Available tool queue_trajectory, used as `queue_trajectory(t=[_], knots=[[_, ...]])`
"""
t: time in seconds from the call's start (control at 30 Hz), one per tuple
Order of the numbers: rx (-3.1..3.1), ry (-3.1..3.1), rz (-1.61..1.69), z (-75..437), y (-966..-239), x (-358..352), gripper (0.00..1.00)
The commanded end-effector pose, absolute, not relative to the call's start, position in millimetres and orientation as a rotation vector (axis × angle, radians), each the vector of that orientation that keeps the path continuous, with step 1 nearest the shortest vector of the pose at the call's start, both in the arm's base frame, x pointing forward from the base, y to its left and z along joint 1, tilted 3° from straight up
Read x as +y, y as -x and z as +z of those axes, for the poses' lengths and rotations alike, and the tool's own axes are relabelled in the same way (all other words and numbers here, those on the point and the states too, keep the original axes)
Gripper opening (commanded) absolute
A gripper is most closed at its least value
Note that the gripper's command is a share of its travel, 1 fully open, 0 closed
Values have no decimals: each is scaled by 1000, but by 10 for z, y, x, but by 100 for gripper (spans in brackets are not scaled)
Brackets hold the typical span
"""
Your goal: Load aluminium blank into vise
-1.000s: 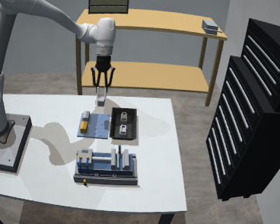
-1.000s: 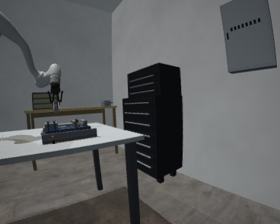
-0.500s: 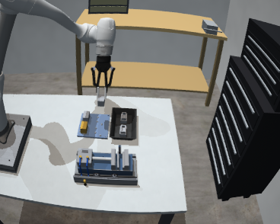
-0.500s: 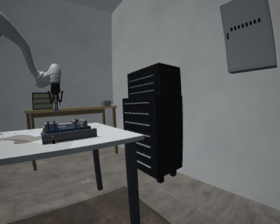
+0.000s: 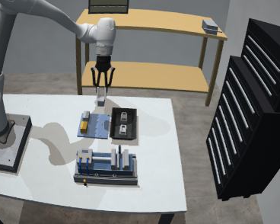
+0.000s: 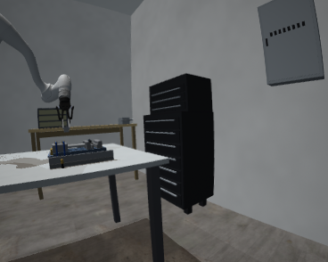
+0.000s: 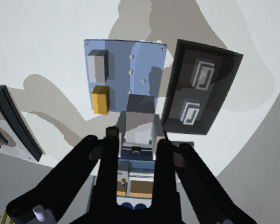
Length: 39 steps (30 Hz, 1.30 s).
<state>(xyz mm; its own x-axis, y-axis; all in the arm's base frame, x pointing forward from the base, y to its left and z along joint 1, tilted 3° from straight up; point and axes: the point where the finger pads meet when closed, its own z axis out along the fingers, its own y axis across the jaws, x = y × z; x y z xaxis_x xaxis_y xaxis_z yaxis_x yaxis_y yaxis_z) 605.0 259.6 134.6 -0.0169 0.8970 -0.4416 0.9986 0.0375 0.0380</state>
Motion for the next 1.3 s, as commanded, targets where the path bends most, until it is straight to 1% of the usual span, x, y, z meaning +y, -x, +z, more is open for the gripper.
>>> queue_trajectory(t=[0.0,1.27], knots=[[1978,-1922,-408,1346,-6050,2597,0],[1978,-1922,-408,1202,-6050,2751,0]])
